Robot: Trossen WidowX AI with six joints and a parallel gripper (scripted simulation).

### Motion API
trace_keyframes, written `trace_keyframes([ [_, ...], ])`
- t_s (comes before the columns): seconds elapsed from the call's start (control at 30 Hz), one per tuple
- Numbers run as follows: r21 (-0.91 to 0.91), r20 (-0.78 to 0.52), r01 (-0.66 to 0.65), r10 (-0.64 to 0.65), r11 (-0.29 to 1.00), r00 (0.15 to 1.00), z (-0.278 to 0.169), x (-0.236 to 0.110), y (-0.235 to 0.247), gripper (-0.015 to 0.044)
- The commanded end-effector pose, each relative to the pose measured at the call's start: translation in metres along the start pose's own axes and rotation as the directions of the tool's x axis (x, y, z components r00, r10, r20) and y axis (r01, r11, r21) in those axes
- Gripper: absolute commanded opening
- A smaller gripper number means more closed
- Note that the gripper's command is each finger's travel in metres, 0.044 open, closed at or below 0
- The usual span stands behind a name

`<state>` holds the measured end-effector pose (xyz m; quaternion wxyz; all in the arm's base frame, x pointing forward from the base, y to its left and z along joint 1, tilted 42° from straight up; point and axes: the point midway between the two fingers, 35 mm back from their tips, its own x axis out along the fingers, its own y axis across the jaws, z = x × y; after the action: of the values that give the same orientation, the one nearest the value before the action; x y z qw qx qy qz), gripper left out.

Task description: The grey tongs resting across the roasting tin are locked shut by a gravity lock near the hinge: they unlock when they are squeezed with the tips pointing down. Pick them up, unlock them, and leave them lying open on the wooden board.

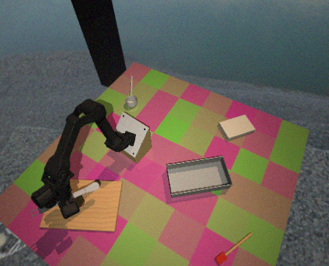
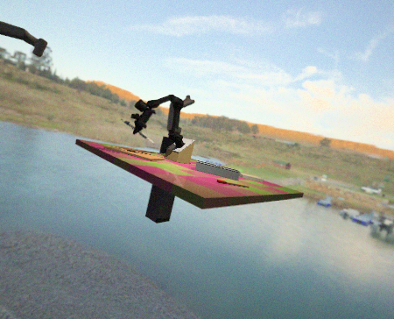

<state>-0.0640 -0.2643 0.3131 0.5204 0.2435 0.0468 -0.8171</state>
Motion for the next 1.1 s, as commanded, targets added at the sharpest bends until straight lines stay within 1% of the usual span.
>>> trace_keyframes([
  [0.0, -0.021, 0.082, 0.009, -0.007, 1.0, 0.997, 0.001, -0.004, 0.001, -0.015],
  [0.3, -0.015, 0.269, 0.025, -0.02, 1.0, 0.963, 0.002, -0.017, 0.004, -0.015],
  [0.6, 0.041, 0.42, 0.03, -0.044, 0.999, 0.906, -0.003, -0.033, 0.0, -0.015],
  [0.9, 0.14, 0.528, 0.018, -0.09, 0.99, 0.845, -0.015, -0.047, -0.01, -0.015],
  [1.07, 0.159, 0.54, 0.014, -0.099, 0.987, 0.836, -0.018, -0.049, -0.012, -0.015],
])
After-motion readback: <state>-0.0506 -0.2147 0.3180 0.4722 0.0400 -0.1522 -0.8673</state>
